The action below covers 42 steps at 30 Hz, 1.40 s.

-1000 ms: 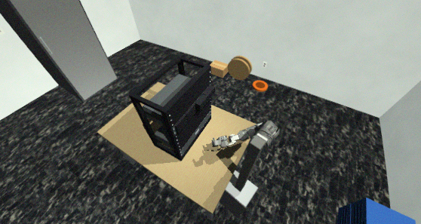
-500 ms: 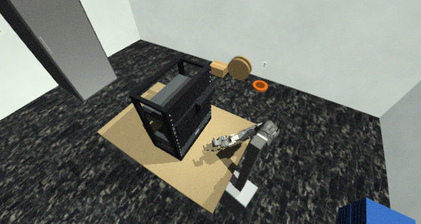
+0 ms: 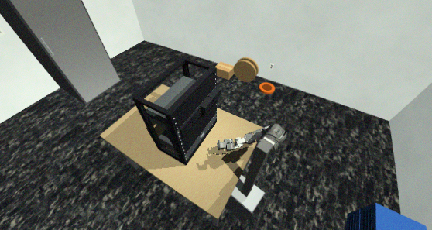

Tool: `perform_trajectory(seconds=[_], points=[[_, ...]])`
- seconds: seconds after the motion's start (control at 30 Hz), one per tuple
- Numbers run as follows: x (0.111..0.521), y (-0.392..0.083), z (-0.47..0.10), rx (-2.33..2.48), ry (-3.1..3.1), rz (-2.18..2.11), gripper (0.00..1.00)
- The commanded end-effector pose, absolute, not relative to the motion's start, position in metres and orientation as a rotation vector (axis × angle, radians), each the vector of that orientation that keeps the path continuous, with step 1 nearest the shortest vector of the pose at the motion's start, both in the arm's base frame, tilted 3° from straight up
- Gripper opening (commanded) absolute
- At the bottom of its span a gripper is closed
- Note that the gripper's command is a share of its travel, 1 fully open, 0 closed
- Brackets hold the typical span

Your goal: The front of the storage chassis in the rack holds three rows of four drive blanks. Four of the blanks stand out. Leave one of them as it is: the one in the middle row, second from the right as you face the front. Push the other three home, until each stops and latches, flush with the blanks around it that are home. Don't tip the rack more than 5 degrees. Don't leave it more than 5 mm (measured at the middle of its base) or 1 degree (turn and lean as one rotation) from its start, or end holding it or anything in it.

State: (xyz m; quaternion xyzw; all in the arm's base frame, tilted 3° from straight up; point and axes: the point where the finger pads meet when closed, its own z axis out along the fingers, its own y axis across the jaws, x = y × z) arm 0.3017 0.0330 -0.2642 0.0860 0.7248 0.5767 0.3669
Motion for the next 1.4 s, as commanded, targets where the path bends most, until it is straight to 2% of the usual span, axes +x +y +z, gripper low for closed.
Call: perform_trajectory(seconds=[0.0, 0.27, 0.6, 0.77, 1.03, 1.37], points=[[0.308, 0.029, -0.258, 0.260, 1.847, 1.470, 1.00], [0.333, 0.009, -0.225, 0.449, 1.768, 1.447, 1.00], [0.363, -0.069, -0.141, 0.843, 1.566, 1.398, 1.00], [0.356, -0.111, -0.103, 0.972, 1.482, 1.371, 1.00], [0.338, -0.145, -0.072, 1.049, 1.425, 1.334, 1.00], [0.324, -0.162, -0.054, 1.076, 1.399, 1.304, 1.00]])
